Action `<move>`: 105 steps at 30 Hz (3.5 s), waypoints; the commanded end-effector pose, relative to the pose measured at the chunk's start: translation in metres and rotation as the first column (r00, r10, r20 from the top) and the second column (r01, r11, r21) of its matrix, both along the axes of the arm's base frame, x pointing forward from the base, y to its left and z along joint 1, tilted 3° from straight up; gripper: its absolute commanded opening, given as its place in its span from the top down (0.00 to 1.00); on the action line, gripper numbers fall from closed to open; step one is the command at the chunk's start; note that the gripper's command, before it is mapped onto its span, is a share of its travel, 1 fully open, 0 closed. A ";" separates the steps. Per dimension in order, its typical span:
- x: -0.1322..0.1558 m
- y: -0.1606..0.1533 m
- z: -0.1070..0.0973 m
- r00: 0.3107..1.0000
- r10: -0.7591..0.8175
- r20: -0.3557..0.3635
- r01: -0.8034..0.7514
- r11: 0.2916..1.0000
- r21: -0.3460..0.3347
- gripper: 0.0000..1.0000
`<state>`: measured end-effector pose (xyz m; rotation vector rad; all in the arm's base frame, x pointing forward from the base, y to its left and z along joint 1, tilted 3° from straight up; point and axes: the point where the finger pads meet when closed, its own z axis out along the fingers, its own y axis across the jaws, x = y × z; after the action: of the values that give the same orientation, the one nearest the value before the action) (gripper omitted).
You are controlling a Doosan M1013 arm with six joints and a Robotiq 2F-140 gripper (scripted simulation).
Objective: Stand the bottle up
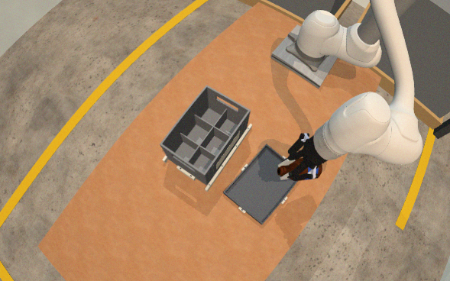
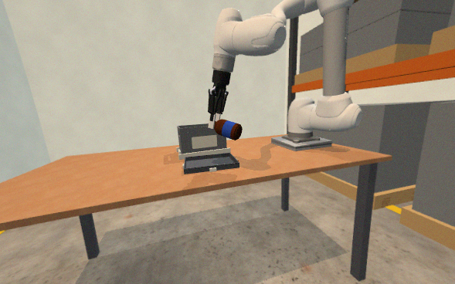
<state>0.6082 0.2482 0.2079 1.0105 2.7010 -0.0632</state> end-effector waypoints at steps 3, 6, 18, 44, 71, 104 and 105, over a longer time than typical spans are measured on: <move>0.000 0.001 0.000 1.000 -0.002 0.029 0.002 1.000 -0.024 0.90; -0.001 0.001 0.001 0.999 -0.001 0.044 0.003 0.999 -0.034 0.90; -0.001 0.002 0.001 0.998 0.000 0.069 0.003 0.999 -0.050 0.90; -0.001 0.002 0.001 0.998 0.000 0.069 0.003 0.999 -0.051 0.90; -0.001 0.002 0.000 0.996 -0.002 0.087 0.008 0.998 -0.070 0.90; -0.003 0.004 0.001 0.980 0.006 0.200 0.027 0.987 -0.161 0.90; -0.003 0.004 0.001 0.980 0.006 0.200 0.027 0.987 -0.161 0.90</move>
<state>0.6053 0.2525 0.2085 0.9299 2.4649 -0.1725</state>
